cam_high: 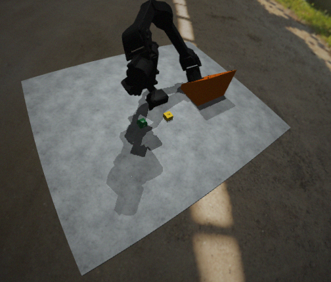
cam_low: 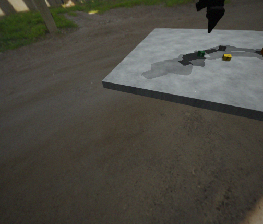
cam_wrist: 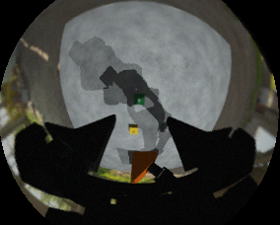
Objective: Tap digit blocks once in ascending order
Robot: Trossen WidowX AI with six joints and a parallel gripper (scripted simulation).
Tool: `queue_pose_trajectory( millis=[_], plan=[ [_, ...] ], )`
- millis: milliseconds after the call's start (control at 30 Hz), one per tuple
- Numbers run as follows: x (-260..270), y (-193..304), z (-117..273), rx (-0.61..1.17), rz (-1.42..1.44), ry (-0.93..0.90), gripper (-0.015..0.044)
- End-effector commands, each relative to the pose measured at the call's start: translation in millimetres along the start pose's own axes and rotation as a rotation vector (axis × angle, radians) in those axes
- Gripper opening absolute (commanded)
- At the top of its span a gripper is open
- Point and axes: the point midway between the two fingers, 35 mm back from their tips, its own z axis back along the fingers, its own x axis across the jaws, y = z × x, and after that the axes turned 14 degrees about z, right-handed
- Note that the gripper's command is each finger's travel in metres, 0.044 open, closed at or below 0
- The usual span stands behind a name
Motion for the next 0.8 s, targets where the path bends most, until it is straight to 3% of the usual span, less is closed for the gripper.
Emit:
queue_pose_trajectory(
  millis=[0, 200, 600, 733, 767],
  plan=[
    [-1.2, -1.1, 0.7, -0.003, 0.002, 0.004, 0.04],
    [-6.4, 4.9, 2.4, -0.003, 0.002, 0.004, 0.04],
    [-79.7, 128.3, 1.6, 0.006, 0.006, 0.005, 0.04],
    [-82.7, 135.2, 0.2, 0.003, 0.008, 0.008, 0.04],
    [-82.7, 134.8, -2.0, 0.003, 0.008, 0.008, 0.0374]
  ],
)
